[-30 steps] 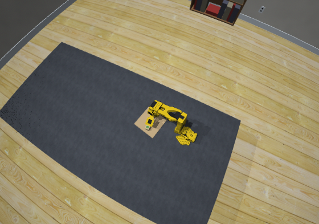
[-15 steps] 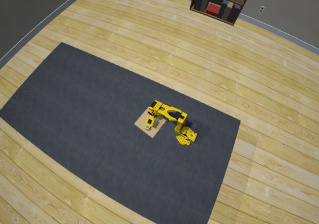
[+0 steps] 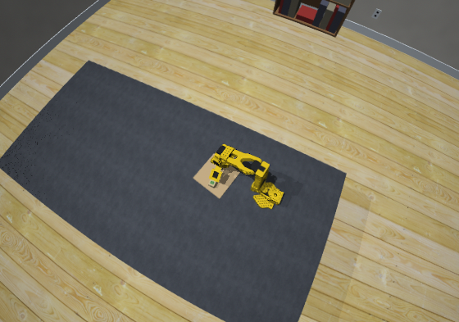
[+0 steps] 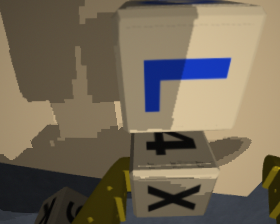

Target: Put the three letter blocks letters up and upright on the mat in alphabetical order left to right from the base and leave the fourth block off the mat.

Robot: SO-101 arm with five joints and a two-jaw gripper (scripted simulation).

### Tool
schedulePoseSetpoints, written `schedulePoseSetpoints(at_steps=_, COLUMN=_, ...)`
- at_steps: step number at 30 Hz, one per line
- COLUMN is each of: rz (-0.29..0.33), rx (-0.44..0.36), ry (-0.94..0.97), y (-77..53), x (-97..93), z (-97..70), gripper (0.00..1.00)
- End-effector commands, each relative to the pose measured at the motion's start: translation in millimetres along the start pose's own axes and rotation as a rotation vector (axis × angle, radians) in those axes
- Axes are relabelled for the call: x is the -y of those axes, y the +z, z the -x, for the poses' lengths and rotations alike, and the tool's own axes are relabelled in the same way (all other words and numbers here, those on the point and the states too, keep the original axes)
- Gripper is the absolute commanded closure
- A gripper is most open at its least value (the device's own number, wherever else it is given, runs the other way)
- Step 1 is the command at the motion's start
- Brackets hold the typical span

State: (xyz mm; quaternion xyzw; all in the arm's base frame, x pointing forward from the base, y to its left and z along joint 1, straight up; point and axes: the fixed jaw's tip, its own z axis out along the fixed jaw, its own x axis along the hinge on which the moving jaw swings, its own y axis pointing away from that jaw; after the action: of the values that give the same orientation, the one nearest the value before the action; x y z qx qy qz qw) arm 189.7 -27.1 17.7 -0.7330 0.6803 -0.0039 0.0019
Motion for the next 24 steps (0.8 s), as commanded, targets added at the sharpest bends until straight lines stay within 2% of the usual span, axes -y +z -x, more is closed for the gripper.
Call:
schedulePoseSetpoints(at_steps=1, rz=-0.083, rx=-0.015, ry=-0.003, y=-12.3, x=11.4, z=-0.9, gripper=0.67)
schedulePoseSetpoints(at_steps=12, rz=-0.083, rx=-0.015, ry=-0.003, y=-15.7, x=11.8, z=-1.0, gripper=0.67)
schedulePoseSetpoints(at_steps=16, rz=-0.083, rx=-0.015, ry=-0.003, y=-24.7, x=12.4, z=-1.2, gripper=0.67)
schedulePoseSetpoints(at_steps=21, rz=-0.083, rx=-0.015, ry=-0.003, y=-42.1, x=12.2, z=-1.2, gripper=0.67)
schedulePoseSetpoints(at_steps=24, rz=-0.083, rx=-0.015, ry=-0.003, y=-45.9, x=11.8, z=-1.1, gripper=0.67)
